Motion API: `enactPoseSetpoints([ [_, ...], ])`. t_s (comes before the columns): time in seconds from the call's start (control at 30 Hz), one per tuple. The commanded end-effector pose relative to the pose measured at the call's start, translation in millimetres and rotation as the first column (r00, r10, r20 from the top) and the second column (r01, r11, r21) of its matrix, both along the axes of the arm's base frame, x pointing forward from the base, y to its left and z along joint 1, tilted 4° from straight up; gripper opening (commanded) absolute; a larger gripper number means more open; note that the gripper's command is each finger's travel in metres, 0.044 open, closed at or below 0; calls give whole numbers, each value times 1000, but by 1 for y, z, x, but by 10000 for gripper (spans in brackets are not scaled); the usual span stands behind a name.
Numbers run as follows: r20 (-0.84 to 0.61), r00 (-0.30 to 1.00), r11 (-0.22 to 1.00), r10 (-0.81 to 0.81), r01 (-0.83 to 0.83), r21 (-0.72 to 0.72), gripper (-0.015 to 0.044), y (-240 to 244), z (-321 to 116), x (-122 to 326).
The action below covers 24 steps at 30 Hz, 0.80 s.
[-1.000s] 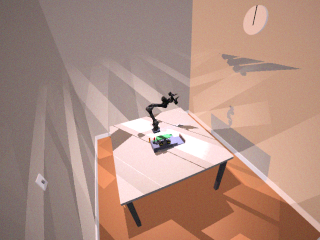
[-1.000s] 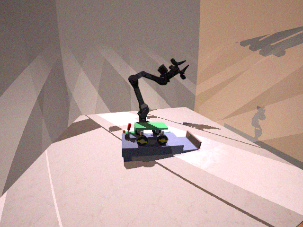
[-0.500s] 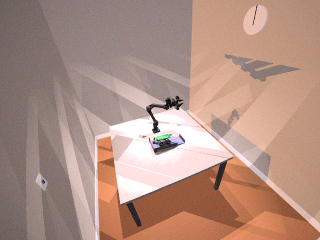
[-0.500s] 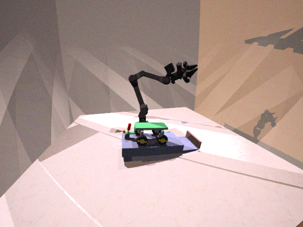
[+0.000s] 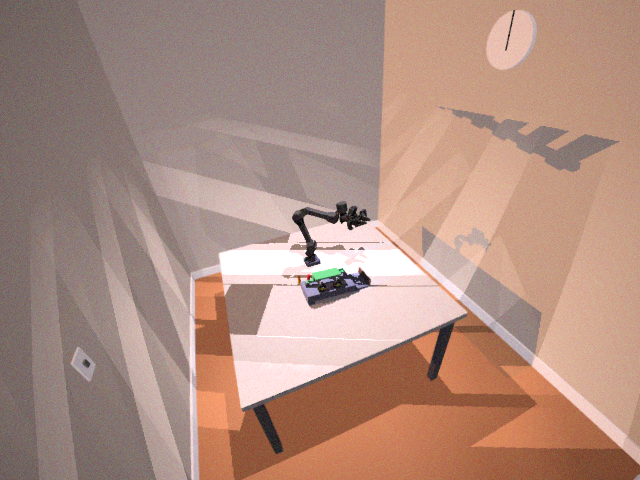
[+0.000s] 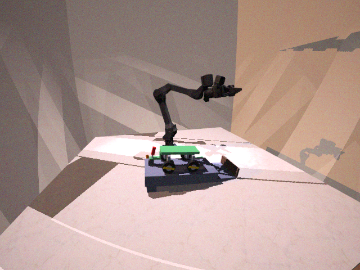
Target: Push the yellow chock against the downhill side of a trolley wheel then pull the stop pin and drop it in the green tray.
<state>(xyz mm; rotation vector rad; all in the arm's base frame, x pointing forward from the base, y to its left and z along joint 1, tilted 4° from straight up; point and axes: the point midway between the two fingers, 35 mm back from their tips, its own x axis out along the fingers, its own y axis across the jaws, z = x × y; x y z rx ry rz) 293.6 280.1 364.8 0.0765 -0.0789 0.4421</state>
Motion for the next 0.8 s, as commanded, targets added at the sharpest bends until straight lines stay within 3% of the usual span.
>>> enactPoseSetpoints([
  [0.0, 14, 998, 983, -68, 69, -169, 190, -21, -10, 23],
  [0.4, 12, 973, 734, -229, 181, -655, 190, -108, -56, 78],
  [0.77, -62, 947, 367, -316, 62, -928, 190, -204, -99, 97],
])
